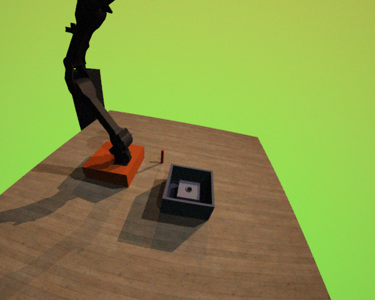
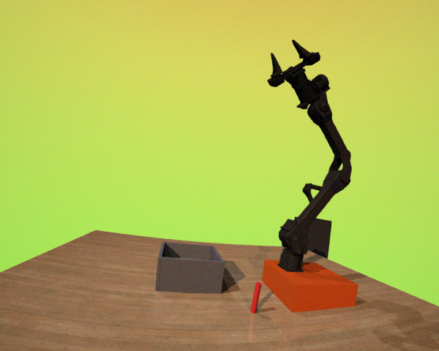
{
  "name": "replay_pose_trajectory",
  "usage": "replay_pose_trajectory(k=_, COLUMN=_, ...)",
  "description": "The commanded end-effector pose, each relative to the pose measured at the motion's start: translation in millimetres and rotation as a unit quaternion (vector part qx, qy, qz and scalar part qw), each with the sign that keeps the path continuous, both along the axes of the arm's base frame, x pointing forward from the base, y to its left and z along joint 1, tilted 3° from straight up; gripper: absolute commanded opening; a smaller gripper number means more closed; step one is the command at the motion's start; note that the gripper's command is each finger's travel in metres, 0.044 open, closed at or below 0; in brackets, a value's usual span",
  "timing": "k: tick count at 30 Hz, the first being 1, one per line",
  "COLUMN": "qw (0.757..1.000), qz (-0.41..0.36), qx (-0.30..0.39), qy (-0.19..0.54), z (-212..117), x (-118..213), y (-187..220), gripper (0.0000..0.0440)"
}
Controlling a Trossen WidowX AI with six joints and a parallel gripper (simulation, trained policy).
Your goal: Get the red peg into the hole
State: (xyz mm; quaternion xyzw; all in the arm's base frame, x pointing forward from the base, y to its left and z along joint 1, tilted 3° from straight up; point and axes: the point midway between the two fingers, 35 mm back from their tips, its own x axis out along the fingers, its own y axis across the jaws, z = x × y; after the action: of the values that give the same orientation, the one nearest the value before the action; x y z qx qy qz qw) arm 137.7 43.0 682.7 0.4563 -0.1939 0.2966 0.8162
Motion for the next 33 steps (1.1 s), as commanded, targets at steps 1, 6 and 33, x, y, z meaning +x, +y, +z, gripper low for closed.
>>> replay_pose_trajectory(k=1, qw=1.0, qz=-0.005, qx=0.001, qy=0.01, z=-4, x=6, y=-2, gripper=0.0417)
replay_pose_trajectory(k=6, qw=0.996, qz=-0.02, qx=0.014, qy=0.09, z=-38, x=46, y=-10, gripper=0.044)
replay_pose_trajectory(k=33, qw=0.847, qz=-0.046, qx=0.025, qy=0.529, z=-283, x=164, y=0, gripper=0.044)
